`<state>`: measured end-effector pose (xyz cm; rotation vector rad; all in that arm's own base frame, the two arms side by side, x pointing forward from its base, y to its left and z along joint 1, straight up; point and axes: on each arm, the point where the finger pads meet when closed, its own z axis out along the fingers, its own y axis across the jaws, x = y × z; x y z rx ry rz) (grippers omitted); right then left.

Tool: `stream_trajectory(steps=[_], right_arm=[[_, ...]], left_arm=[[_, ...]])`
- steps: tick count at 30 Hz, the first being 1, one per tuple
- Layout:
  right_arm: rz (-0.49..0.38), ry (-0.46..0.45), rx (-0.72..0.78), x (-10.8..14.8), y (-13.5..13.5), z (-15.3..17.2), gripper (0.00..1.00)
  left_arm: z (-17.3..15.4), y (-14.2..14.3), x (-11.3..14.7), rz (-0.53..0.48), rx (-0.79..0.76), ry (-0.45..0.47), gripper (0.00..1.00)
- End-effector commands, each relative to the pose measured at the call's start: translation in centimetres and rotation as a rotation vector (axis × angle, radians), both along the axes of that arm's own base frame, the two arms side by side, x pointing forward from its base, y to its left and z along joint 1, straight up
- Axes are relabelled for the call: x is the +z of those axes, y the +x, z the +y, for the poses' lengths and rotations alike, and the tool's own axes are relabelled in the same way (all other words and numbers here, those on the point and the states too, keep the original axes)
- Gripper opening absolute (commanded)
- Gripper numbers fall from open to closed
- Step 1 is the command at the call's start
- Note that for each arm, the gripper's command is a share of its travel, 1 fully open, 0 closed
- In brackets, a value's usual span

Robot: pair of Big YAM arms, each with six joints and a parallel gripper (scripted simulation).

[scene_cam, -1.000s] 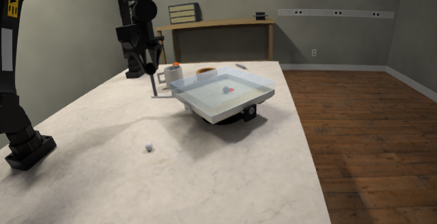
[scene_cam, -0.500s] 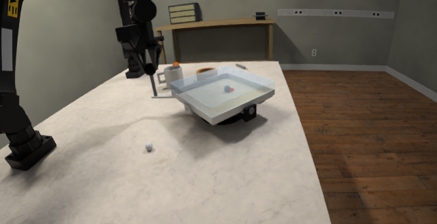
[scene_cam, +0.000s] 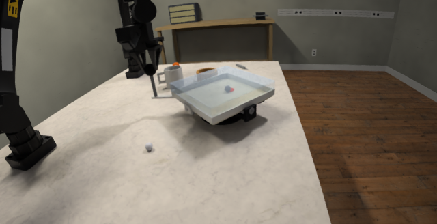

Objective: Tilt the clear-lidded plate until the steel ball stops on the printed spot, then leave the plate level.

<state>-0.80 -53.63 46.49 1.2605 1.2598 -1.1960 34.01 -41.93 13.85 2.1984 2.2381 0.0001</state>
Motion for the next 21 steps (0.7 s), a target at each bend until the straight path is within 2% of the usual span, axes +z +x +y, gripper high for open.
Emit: stream_trajectory(steps=[1, 13, 21], right_arm=[[-0.011, -0.065, -0.015, 3.6, -0.7, -0.8, 1.00], [-0.011, -0.065, -0.015, 3.6, -0.7, -0.8, 1.00], [-0.011, -0.065, -0.015, 3.6, -0.7, -0.8, 1.00]], left_arm=[[-0.5, 0.5, -1.3, 0.001, -0.015, 0.000, 0.00], [0.4, 0.9, -1.2, 0.004, -0.004, 0.003, 0.00], [0.9, 0.9, 0.9, -0.013, -0.004, -0.017, 0.00]])
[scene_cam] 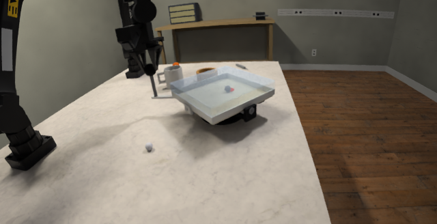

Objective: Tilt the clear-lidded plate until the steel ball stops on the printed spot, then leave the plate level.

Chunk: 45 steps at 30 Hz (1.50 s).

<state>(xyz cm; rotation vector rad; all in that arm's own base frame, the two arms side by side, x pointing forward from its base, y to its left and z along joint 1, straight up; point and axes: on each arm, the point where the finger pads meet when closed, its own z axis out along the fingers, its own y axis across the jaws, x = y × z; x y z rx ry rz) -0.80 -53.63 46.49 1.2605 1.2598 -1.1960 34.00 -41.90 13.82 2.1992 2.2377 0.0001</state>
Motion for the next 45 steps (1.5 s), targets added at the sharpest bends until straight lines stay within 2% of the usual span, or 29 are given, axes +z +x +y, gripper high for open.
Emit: stream_trajectory(steps=[1, 13, 31, 41, 42, 45], right_arm=[[-0.011, -0.065, -0.015, 3.6, -0.7, -0.8, 1.00], [-0.011, -0.065, -0.015, 3.6, -0.7, -0.8, 1.00], [-0.011, -0.065, -0.015, 3.6, -0.7, -0.8, 1.00], [-0.011, -0.065, -0.015, 3.6, -0.7, -0.8, 1.00], [-0.011, -0.065, -0.015, 3.6, -0.7, -0.8, 1.00], [-0.011, -0.065, -0.015, 3.6, -0.7, -0.8, 1.00]], left_arm=[[1.0, 0.9, 1.2, -0.015, -0.004, -0.018, 0.00], [1.4, 0.8, 1.4, -0.007, -0.004, -0.009, 0.00], [0.1, 2.0, 3.6, -0.041, -0.004, -0.047, 0.00], [-0.1, 2.1, 2.6, -0.030, -0.004, -0.034, 0.00], [-0.1, 0.6, -1.3, 0.003, -0.012, 0.004, 0.00], [-1.3, 0.9, -0.2, -0.016, -0.016, -0.018, 0.00]])
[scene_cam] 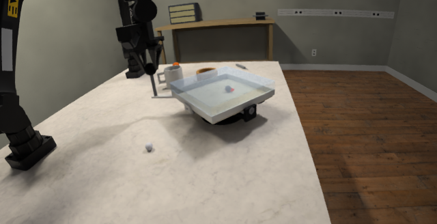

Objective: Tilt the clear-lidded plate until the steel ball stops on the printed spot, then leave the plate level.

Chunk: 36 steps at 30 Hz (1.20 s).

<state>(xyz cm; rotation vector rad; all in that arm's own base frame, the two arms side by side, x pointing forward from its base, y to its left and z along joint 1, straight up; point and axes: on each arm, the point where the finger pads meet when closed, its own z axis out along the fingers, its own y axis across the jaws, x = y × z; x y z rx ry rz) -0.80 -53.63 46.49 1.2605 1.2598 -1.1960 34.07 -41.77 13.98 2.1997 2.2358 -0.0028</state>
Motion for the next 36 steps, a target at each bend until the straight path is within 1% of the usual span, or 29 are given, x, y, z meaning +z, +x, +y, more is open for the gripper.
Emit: stream_trajectory(steps=[1, 3, 18, 23, 27, 36], right_arm=[[-0.011, -0.065, -0.015, 3.6, -0.7, -0.8, 1.00], [-0.011, -0.065, -0.015, 3.6, -0.7, -0.8, 1.00], [-0.011, -0.065, -0.015, 3.6, -0.7, -0.8, 1.00], [-0.011, -0.065, -0.015, 3.6, -0.7, -0.8, 1.00], [-0.011, -0.065, -0.015, 3.6, -0.7, -0.8, 1.00], [-0.011, -0.065, -0.015, 3.6, -0.7, -0.8, 1.00]], left_arm=[[-1.4, 0.8, -0.4, -0.017, -0.015, -0.016, 0.00], [-2.5, 1.2, 0.6, -0.034, -0.013, -0.039, 0.00], [-3.2, 1.0, 0.4, -0.033, -0.007, -0.042, 0.00], [-2.9, 0.9, 0.3, -0.030, -0.018, -0.038, 0.00], [-1.2, 0.0, -1.6, 0.001, -0.021, 0.000, 0.00], [-0.1, 0.7, -1.6, 0.004, -0.003, 0.004, 0.00]])
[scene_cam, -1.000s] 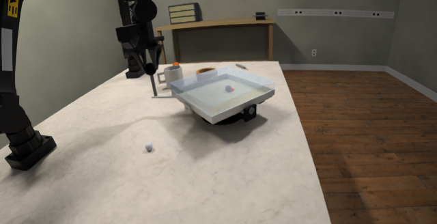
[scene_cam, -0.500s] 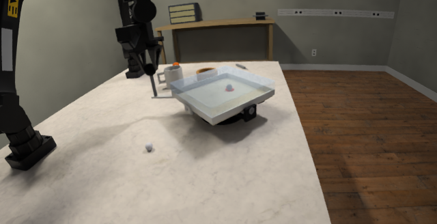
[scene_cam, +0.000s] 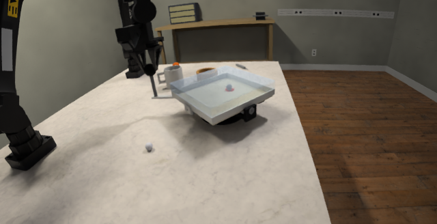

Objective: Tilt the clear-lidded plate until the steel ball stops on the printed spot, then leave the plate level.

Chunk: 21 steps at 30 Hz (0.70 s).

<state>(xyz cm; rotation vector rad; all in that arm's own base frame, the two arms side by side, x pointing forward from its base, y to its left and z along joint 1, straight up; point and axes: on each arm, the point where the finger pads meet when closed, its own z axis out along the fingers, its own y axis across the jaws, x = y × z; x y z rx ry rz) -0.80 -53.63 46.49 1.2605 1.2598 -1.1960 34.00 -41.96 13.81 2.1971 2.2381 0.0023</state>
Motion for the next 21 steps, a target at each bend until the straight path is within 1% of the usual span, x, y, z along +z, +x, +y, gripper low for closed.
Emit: stream_trajectory(steps=[1, 8, 14, 21], right_arm=[[-0.011, -0.065, -0.015, 3.6, -0.7, -0.8, 1.00], [-0.011, -0.065, -0.015, 3.6, -0.7, -0.8, 1.00], [-0.011, -0.065, -0.015, 3.6, -0.7, -0.8, 1.00], [-0.011, -0.065, -0.015, 3.6, -0.7, -0.8, 1.00]], left_arm=[[0.2, 0.8, -1.4, 0.007, -0.005, 0.002, 0.00], [0.4, 1.0, -1.1, 0.007, -0.005, 0.002, 0.00], [1.0, 0.8, 0.7, -0.002, -0.005, -0.008, 0.00], [1.3, 0.7, 1.5, -0.005, -0.005, -0.012, 0.00]])
